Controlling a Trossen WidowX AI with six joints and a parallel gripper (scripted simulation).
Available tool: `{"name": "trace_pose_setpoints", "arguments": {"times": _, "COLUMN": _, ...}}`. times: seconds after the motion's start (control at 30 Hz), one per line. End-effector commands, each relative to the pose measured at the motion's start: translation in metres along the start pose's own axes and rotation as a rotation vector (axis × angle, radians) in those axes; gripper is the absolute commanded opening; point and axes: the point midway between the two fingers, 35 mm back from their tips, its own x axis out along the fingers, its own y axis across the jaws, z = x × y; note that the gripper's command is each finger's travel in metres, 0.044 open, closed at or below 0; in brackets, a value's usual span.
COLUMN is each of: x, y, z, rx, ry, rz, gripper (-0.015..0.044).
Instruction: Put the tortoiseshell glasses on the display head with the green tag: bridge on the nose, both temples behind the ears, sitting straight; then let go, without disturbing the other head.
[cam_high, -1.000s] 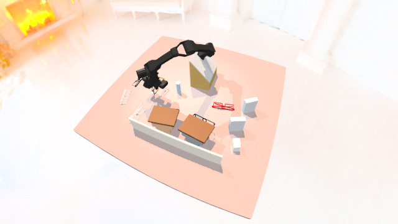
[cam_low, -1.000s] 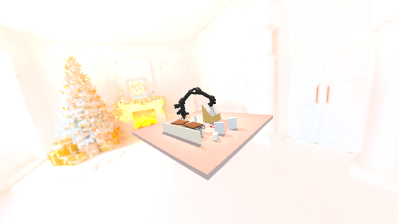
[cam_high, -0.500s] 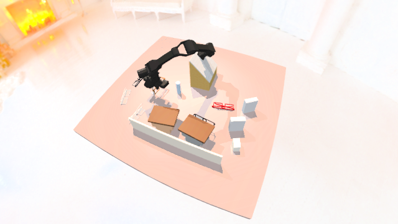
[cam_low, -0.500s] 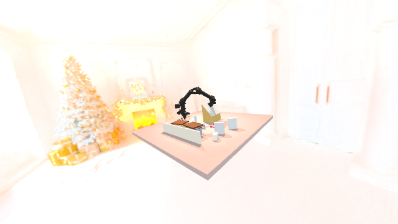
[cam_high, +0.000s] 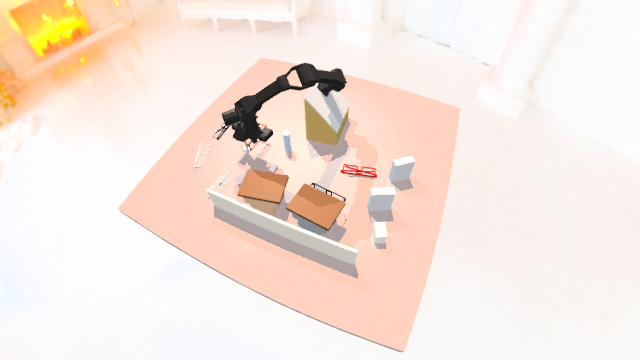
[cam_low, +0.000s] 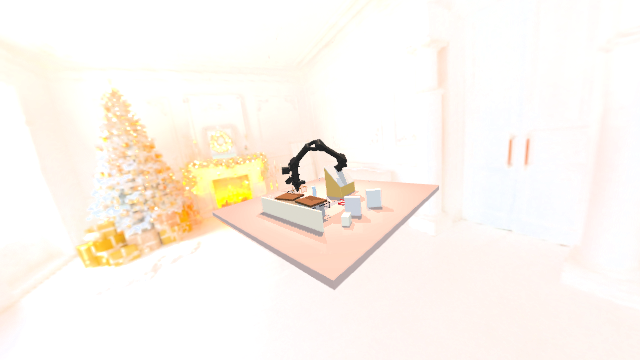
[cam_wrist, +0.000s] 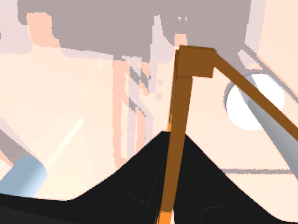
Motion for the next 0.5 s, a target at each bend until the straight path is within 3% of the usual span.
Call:
{"name": "trace_pose_setpoints", "arguments": {"times": 0.0, "x": 0.0023, "y": 0.0032, "z": -0.0056, "rx": 0.011, "ry": 0.008, "rz": 0.008, "gripper": 0.0000}}
{"name": "trace_pose_setpoints", "arguments": {"times": 0.47, "x": 0.0023, "y": 0.0062, "z": -0.0104, "rx": 0.012, "ry": 0.008, "rz": 0.008, "gripper": 0.0000}}
